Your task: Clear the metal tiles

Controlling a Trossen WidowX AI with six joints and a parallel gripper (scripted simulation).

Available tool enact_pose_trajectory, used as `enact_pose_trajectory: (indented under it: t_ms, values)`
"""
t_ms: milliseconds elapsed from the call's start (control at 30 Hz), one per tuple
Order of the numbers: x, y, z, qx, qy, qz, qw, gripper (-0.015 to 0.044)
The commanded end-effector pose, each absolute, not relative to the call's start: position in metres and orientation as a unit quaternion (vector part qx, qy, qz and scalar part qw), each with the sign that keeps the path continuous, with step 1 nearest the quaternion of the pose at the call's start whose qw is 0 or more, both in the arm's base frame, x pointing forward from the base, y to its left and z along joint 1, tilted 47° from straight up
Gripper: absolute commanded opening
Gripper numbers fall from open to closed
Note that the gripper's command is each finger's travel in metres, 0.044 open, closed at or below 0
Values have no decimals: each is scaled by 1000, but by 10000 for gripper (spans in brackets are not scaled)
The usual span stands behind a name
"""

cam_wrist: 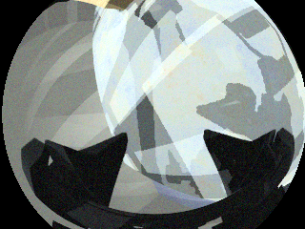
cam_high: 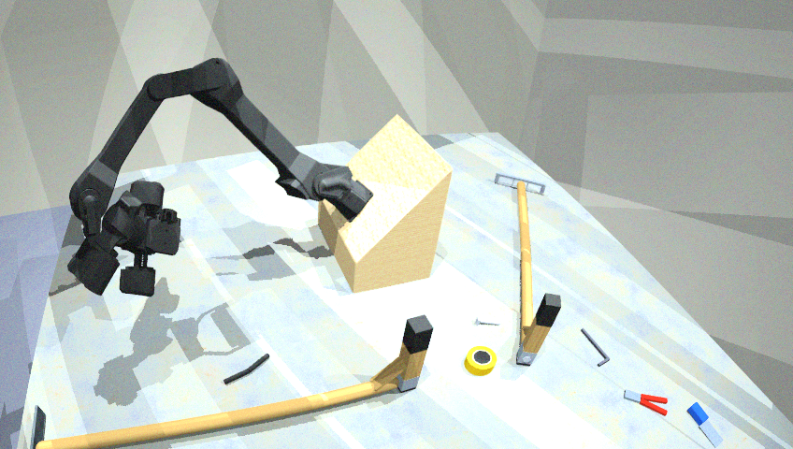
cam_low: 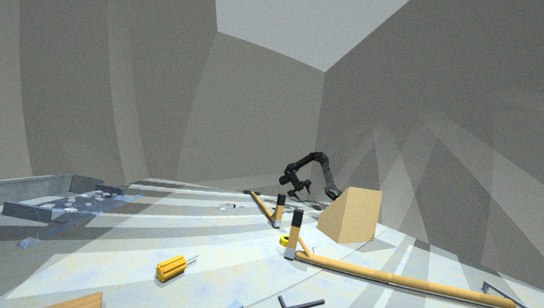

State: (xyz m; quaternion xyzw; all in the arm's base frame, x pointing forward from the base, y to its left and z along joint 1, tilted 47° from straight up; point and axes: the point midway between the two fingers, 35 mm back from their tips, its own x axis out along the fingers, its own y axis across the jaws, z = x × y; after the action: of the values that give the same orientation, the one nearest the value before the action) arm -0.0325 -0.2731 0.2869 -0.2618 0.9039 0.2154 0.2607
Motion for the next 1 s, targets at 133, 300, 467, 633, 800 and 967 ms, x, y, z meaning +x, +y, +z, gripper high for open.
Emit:
enact_pose_trajectory:
  t_ms: [133,300,467,633,800,967]
  values:
    - [-31,-264,296,-277,900,218,256,440]
    - [-30,-249,308,-299,894,222,248,440]
    - [-30,-234,320,-320,888,226,240,440]
    - [-31,-227,325,-330,885,226,237,440]
    - [-36,-217,327,-325,887,166,283,440]
    - [-41,-206,330,-317,883,96,332,440]
